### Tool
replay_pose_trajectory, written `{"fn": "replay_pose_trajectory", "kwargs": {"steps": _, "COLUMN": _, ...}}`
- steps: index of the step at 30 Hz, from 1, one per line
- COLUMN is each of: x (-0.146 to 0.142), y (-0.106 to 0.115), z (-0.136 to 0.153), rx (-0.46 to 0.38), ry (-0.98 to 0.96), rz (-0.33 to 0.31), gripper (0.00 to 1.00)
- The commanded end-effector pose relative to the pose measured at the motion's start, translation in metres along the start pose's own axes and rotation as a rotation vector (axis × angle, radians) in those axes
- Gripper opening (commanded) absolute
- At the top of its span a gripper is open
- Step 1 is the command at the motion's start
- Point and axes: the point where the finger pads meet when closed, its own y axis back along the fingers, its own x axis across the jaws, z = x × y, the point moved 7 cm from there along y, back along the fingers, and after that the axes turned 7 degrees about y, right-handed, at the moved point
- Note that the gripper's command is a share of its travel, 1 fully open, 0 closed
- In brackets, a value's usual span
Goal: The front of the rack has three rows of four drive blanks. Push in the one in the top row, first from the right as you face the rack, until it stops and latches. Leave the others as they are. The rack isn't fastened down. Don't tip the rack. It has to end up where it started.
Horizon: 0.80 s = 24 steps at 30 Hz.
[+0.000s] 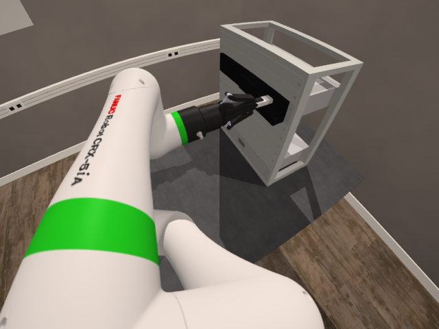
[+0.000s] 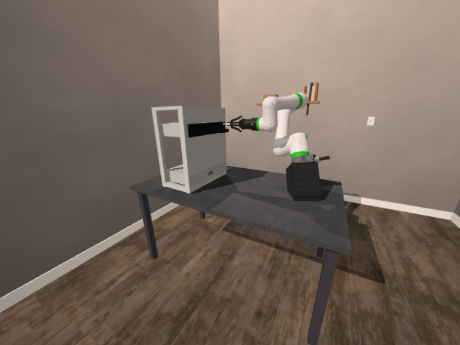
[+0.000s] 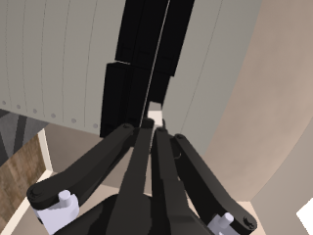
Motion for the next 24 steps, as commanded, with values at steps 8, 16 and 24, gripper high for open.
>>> {"fn": "replay_pose_trajectory", "kwargs": {"steps": 8, "x": 0.001, "y": 0.055, "z": 0.000, "rx": 0.000, "ry": -0.001, "rz": 0.001, "gripper": 0.10}}
{"fn": "replay_pose_trajectory", "kwargs": {"steps": 16, "x": 0.001, "y": 0.062, "z": 0.000, "rx": 0.000, "ry": -0.001, "rz": 0.001, "gripper": 0.10}}
{"fn": "replay_pose_trajectory", "kwargs": {"steps": 24, "x": 0.001, "y": 0.062, "z": 0.000, "rx": 0.000, "ry": -0.001, "rz": 0.001, "gripper": 0.10}}
